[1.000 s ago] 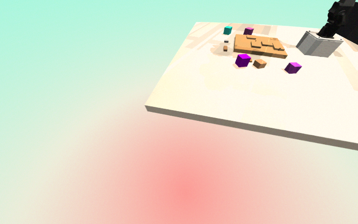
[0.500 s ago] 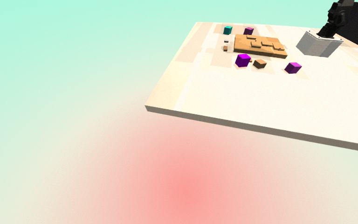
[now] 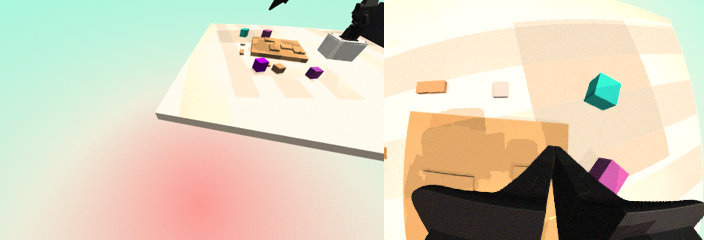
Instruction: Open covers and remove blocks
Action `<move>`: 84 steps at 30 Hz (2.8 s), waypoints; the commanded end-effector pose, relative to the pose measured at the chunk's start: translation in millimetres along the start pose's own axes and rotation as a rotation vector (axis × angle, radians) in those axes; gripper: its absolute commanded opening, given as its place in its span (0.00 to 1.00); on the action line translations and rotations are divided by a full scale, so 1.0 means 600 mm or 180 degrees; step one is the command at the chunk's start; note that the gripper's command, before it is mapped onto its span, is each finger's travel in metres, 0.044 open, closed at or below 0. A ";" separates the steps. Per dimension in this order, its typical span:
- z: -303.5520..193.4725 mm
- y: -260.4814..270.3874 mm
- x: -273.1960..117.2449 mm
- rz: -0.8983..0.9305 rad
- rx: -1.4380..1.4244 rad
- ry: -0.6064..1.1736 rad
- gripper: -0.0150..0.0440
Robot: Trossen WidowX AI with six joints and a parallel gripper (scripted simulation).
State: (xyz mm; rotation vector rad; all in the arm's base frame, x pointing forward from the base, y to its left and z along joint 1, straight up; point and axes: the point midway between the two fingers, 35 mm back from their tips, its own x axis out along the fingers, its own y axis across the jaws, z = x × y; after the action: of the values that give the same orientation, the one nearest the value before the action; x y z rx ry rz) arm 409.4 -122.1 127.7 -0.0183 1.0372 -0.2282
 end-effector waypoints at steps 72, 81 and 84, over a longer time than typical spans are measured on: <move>-0.237 0.007 0.102 0.0427 -0.0073 0.1619 0.25; -0.245 0.009 0.115 0.0427 -0.0073 0.1619 0.25; -0.248 0.009 0.119 0.0427 -0.0073 0.1620 0.25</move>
State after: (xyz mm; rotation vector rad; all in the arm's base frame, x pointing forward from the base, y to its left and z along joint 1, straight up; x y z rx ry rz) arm 320.0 -118.2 -5.3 0.0910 1.5366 -0.1037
